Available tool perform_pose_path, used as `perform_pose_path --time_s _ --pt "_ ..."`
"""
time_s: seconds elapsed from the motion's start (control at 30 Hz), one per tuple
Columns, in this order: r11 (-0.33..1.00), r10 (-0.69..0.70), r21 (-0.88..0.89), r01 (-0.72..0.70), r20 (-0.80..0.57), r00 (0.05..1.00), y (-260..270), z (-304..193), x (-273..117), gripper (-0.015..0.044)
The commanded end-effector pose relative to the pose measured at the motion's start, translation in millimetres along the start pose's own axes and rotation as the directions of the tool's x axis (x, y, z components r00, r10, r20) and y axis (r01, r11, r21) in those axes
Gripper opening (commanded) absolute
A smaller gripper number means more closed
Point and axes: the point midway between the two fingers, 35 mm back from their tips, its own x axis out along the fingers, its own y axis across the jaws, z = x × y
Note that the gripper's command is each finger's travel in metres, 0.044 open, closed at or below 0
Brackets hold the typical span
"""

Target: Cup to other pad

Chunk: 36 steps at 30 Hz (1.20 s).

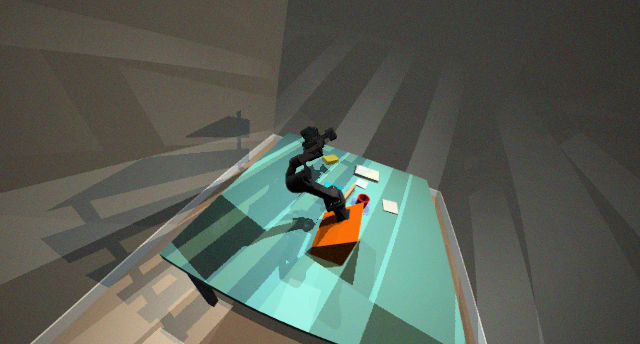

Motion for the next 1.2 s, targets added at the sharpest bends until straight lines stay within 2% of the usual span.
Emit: perform_pose_path --time_s 0.0,0.13,0.3,0.43,0.57,0.73,0.87,0.97,1.17 --pt "1.0 -0.001 -0.011 0.001 -0.013 1.0 -1 -3 2 0.0374" --pt "0.979 -0.024 -0.204 -0.031 -0.261 0.965 -25 -64 25 0.0269" --pt "0.919 -0.019 -0.334 -0.211 -0.57 0.821 -62 -152 31 0.0148" --pt "0.868 0.039 -0.298 -0.398 -0.756 0.653 -84 -216 17 0.0148" --pt "0.815 0.138 -0.179 -0.551 -0.864 0.484 -98 -268 -7 0.0148" --pt "0.717 0.332 0.048 -0.695 -0.9 0.28 -103 -322 -49 0.0148" --pt "0.61 0.521 0.228 -0.759 -0.837 0.167 -97 -352 -85 0.0148" --pt "0.532 0.648 0.323 -0.783 -0.75 0.131 -90 -366 -108 0.0148" --pt "0.514 0.676 0.34 -0.787 -0.726 0.128 -89 -368 -108 0.0148"
